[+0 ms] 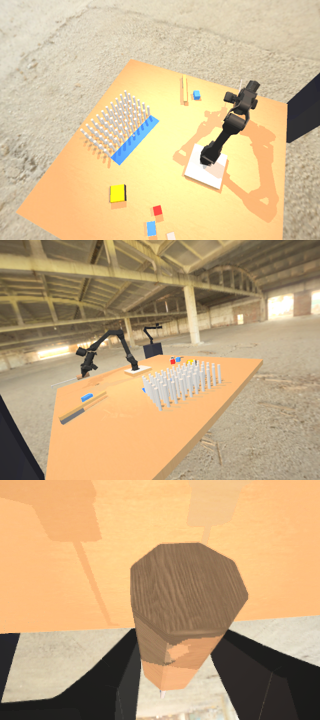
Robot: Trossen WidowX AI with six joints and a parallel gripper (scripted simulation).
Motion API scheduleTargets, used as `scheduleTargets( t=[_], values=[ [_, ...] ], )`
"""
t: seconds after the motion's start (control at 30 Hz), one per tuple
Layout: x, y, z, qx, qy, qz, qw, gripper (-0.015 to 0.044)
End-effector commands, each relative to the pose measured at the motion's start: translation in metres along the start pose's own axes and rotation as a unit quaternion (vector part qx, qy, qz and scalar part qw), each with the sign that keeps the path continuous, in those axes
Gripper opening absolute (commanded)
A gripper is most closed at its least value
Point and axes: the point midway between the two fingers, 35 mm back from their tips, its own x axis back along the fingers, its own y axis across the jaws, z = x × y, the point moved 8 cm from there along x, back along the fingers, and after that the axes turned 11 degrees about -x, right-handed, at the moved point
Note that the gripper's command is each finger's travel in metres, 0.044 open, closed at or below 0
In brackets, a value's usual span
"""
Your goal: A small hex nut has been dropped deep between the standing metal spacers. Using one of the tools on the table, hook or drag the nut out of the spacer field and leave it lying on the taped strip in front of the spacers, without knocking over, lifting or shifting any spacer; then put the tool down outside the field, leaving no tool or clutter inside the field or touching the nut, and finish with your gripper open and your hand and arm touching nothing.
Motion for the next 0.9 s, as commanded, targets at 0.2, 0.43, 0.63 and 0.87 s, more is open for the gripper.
scheduleTargets(
  t=[0.2, 0.43, 0.63, 0.87],
  values=[
    [-0.011, 0.001, -0.007, -0.002, -0.003, 0.002, 1.0, 0.0],
    [-0.017, 0.002, -0.011, -0.002, -0.003, 0.002, 1.0, 0.0],
    [-0.021, 0.002, -0.014, -0.002, -0.003, 0.002, 1.0, 0.0],
    [-0.027, 0.003, -0.018, -0.002, -0.003, 0.002, 1.0, 0.0]
  ],
)
